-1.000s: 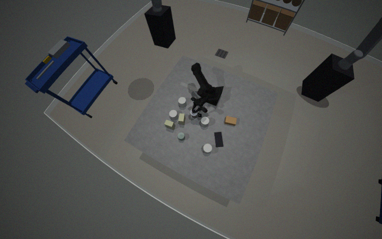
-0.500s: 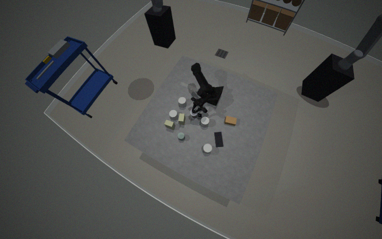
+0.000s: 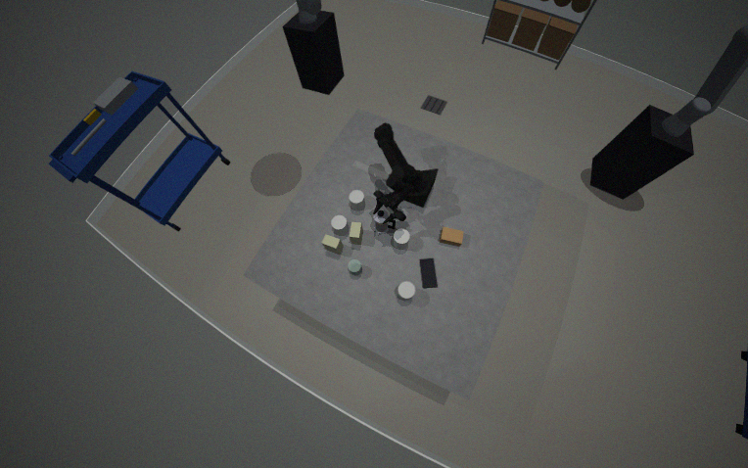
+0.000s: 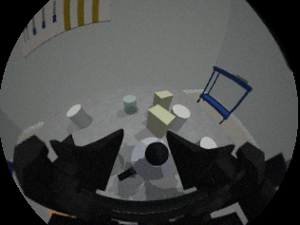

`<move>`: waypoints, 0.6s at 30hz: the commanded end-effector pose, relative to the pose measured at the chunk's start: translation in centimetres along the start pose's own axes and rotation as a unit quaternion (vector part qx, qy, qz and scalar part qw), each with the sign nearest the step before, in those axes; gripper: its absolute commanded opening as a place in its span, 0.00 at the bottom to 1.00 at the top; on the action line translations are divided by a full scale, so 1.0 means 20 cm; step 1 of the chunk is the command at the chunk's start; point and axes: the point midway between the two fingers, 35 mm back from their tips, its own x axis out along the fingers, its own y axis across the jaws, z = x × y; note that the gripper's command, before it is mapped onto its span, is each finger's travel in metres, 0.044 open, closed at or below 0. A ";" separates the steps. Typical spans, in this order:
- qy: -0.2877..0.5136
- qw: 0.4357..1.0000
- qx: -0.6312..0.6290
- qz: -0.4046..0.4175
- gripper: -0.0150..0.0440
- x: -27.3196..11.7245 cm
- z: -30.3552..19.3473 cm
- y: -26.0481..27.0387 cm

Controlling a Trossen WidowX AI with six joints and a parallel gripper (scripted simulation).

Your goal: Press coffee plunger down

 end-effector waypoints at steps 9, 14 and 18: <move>-0.007 1.000 0.010 0.005 1.00 0.00 0.05 0.00; -0.018 1.000 0.001 0.022 1.00 0.00 0.12 0.02; 0.000 1.000 0.003 0.025 1.00 -0.05 0.14 0.04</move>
